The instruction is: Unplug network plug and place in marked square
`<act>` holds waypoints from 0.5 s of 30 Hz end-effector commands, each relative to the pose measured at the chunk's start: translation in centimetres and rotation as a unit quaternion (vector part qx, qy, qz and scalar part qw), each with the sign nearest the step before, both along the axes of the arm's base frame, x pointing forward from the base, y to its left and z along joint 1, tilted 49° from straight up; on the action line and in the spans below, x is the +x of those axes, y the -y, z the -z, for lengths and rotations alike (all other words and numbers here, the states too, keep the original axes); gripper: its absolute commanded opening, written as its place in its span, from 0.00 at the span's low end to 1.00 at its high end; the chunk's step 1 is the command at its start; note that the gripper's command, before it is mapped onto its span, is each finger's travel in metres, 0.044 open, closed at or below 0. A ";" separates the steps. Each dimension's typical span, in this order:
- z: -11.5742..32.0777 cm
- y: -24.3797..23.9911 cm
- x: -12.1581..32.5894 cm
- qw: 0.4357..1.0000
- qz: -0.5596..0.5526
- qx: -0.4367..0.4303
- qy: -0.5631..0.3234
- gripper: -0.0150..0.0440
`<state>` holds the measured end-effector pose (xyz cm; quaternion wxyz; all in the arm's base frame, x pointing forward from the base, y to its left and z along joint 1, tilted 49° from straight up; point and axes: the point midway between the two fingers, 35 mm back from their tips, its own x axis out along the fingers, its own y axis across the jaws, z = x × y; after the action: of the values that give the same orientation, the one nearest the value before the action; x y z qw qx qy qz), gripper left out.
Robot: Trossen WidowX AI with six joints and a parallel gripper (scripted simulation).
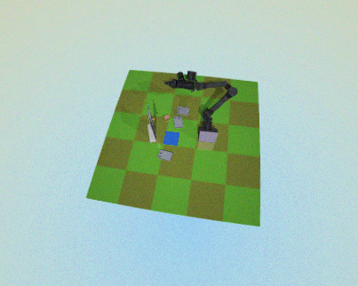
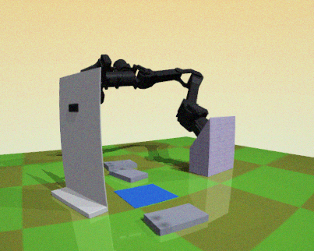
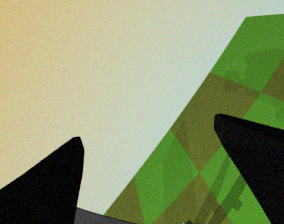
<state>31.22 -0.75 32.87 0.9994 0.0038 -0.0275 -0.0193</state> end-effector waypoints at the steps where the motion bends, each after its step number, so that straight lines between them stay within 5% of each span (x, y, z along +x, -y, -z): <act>1: 0.1 0.0 0.0 1.000 -0.001 0.002 -0.001 0.89; 9: 6.6 -1.9 0.5 0.992 -0.062 0.083 -0.073 0.53; 15: 11.8 -3.5 -0.1 0.973 -0.102 0.155 -0.137 0.52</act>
<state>31.48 1.84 24.00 0.9883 0.1187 0.0761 0.0577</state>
